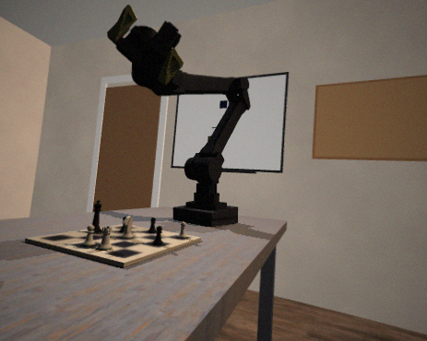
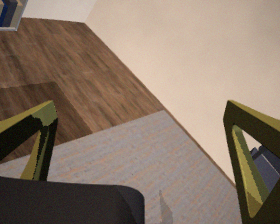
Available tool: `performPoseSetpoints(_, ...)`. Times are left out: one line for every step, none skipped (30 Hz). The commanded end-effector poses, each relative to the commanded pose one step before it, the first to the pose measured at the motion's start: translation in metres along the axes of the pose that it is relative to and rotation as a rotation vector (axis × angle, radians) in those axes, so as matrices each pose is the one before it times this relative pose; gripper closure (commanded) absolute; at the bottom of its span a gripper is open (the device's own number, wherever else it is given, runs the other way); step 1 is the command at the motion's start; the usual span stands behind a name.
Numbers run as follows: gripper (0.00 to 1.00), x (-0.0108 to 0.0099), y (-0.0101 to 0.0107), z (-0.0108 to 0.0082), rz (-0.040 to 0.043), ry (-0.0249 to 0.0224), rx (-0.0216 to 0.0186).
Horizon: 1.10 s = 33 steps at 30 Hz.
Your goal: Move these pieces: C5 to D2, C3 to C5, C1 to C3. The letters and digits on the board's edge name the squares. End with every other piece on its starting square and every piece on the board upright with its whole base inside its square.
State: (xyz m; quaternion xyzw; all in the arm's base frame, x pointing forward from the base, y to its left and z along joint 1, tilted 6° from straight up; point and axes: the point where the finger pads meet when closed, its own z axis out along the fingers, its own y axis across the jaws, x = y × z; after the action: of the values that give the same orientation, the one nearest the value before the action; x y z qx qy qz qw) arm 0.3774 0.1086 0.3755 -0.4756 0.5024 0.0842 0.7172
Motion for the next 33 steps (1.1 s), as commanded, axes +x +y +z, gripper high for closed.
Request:
performPoseSetpoints(0.0, -0.00342, -0.0026, 0.00022, -0.00748, -0.00457, 0.00295)
performPoseSetpoints(0.0, 0.0, 0.0, 0.0, 0.0, 0.0, 0.0)
performPoseSetpoints(0.0, 0.0, 0.0, 0.0, 0.0, 0.0, 0.0)
performPoseSetpoints(0.0, 0.0, 0.0, 0.0, 0.0, 0.0, 0.0)
performPoseSetpoints(0.0, 0.0, 0.0, 0.0, 0.0, 0.0, 0.0)
performPoseSetpoints(0.0, 0.0, 0.0, 0.0, 0.0, 0.0, 0.0)
performPoseSetpoints(0.0, 0.0, 0.0, 0.0, 0.0, 0.0, 0.0)
performPoseSetpoints(0.0, 0.0, 0.0, 0.0, 0.0, 0.0, 0.0)
performPoseSetpoints(0.0, 0.0, 0.0, 0.0, 0.0, 0.0, 0.0)
performPoseSetpoints(0.0, 0.0, 0.0, 0.0, 0.0, 0.0, 0.0)
performPoseSetpoints(0.0, 0.0, 0.0, 0.0, 0.0, 0.0, 0.0)
performPoseSetpoints(0.0, 0.0, 0.0, 0.0, 0.0, 0.0, 0.0)
performPoseSetpoints(0.0, 0.0, 0.0, 0.0, 0.0, 0.0, 0.0)
performPoseSetpoints(0.0, 0.0, 0.0, 0.0, 0.0, 0.0, 0.0)
performPoseSetpoints(0.0, 0.0, 0.0, 0.0, 0.0, 0.0, 0.0)
performPoseSetpoints(0.0, 0.0, 0.0, 0.0, 0.0, 0.0, 0.0)
performPoseSetpoints(0.0, 0.0, 0.0, 0.0, 0.0, 0.0, 0.0)
performPoseSetpoints(0.0, -0.01529, -0.0128, 0.00179, -0.02748, -0.01959, 0.01284)
performPoseSetpoints(0.0, 0.00143, 0.00007, 0.0012, 0.02229, 0.0074, -0.00311)
performPoseSetpoints(0.0, -0.00181, -0.00239, 0.00307, 0.00895, -0.00011, -0.00096)
performPoseSetpoints(0.0, -0.00256, -0.00475, 0.00373, 0.01312, 0.00234, 0.00159)
performPoseSetpoints(0.0, 0.00375, 0.00013, 0.00147, 0.03305, 0.01543, 0.00198)
performPoseSetpoints(0.0, 0.00523, 0.00018, 0.00202, 0.04544, 0.02174, 0.0029)
performPoseSetpoints(0.0, 0.00682, 0.00022, 0.00259, 0.05812, 0.02873, 0.00406)
performPoseSetpoints(0.0, 0.00846, 0.00024, 0.00315, 0.07041, 0.03626, 0.00554)
performPoseSetpoints(0.0, 0.01011, 0.00021, 0.00366, 0.08172, 0.04416, 0.00749)
performPoseSetpoints(0.0, 0.01174, 0.00011, 0.0041, 0.09152, 0.05224, 0.01004)
performPoseSetpoints(0.0, 0.01329, -0.00011, 0.00444, 0.05621, 0.04168, 0.01392)
performPoseSetpoints(0.0, 0.0, 0.0, 0.0, 0.04302, 0.01888, -0.00091)
performPoseSetpoints(0.0, 0.01472, -0.00046, 0.00466, 0.0717, 0.05328, 0.01804)
performPoseSetpoints(0.0, 0.0, 0.0, 0.0, 0.03314, 0.01485, -0.00078)
performPoseSetpoints(0.0, 0.01597, -0.00098, 0.00474, 0.08322, 0.06343, 0.022)
performPoseSetpoints(0.0, 0.0, 0.0, 0.0, 0.0, 0.0, 0.0)
